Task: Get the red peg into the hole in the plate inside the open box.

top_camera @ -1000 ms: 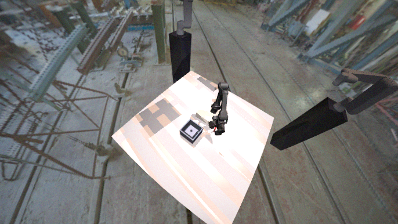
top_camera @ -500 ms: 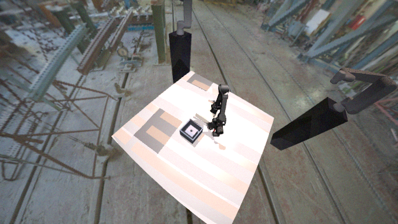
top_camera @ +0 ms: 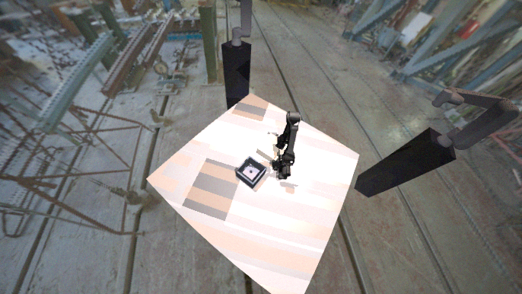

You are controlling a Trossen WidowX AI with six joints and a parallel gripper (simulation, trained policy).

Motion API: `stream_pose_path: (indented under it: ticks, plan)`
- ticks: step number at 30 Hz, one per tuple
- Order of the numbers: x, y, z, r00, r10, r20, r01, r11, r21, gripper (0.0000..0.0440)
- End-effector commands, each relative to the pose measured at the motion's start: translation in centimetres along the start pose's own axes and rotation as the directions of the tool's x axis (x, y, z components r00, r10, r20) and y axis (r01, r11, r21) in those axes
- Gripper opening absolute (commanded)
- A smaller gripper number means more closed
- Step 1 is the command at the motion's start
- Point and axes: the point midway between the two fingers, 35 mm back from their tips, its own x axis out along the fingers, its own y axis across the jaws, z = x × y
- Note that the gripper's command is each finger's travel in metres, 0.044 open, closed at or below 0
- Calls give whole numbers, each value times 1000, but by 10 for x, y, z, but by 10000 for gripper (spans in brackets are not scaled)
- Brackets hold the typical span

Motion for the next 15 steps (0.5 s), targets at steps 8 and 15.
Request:
stream_pose_path:
  ticks: [8,15]
  plan:
    - [-29,9,19,994,63,90,-57,996,-69,0]
    - [-52,16,33,984,99,150,-82,990,-118,0]
